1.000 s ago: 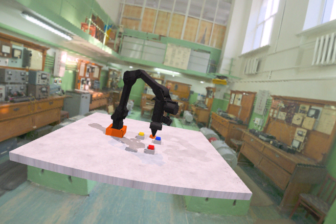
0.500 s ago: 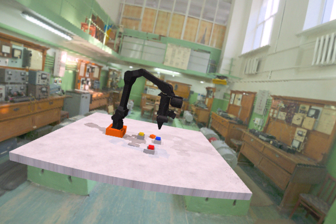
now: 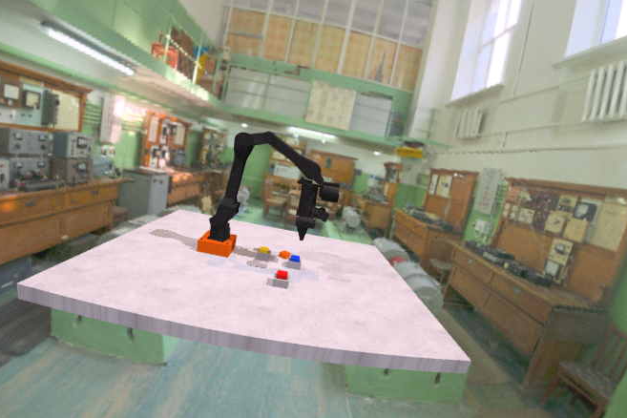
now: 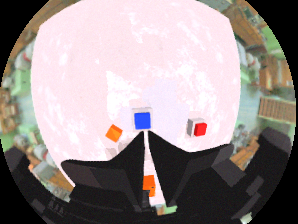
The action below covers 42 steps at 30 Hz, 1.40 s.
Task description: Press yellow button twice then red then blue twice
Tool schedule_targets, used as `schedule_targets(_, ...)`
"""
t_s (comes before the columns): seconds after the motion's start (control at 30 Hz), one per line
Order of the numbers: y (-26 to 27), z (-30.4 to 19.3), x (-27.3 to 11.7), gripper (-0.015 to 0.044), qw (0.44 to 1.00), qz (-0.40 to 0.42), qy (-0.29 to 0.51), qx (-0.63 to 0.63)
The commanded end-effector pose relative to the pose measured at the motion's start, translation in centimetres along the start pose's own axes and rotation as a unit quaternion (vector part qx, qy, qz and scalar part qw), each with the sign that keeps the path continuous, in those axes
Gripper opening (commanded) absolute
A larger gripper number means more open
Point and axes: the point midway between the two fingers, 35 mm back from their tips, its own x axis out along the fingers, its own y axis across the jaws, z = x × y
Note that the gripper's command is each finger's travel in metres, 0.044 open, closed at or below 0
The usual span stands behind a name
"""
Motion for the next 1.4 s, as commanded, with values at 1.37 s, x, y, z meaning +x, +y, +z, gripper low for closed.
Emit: schedule_targets(1.37, 0.2, -0.9, 7.3, 0.002, 1.0, -0.002, 0.017, 0.002)
